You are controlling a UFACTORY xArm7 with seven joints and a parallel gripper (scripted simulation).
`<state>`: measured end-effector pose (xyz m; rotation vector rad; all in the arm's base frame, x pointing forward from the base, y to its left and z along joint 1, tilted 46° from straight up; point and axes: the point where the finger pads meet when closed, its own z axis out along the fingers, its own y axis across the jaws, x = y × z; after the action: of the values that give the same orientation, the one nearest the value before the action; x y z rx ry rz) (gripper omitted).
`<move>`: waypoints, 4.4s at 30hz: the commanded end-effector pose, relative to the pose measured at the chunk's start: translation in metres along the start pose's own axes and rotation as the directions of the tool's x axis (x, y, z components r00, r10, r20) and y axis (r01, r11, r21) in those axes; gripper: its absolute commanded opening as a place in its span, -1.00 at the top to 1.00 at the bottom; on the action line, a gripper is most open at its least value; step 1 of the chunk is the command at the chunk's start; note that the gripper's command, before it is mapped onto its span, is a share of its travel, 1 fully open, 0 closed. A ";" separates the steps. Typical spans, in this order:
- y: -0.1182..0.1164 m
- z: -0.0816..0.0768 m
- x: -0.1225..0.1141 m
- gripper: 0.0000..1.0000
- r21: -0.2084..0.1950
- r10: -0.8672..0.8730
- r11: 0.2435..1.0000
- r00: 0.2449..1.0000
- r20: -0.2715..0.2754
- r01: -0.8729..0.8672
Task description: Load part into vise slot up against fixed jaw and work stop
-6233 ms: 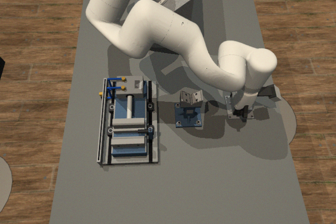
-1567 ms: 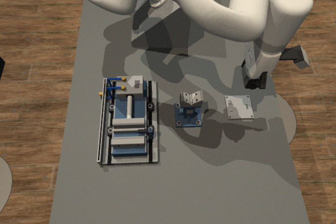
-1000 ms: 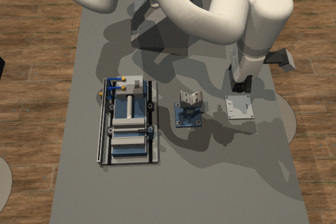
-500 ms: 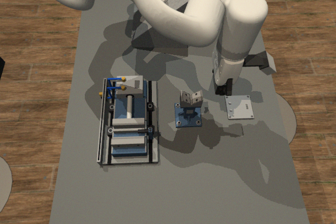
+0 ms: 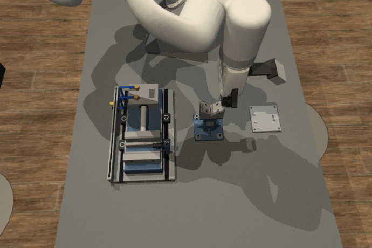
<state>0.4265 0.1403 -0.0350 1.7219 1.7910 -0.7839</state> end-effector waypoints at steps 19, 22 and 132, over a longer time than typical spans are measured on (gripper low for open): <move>-0.001 0.001 -0.029 1.00 -0.003 0.001 1.000 1.000 0.001 -0.001; -0.001 0.001 -0.030 1.00 -0.003 0.001 1.000 1.000 0.001 -0.001; 0.000 0.003 -0.038 1.00 -0.003 -0.002 1.000 0.792 -0.610 0.000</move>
<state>0.4273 0.1102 -0.0106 2.1181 2.1631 -0.2540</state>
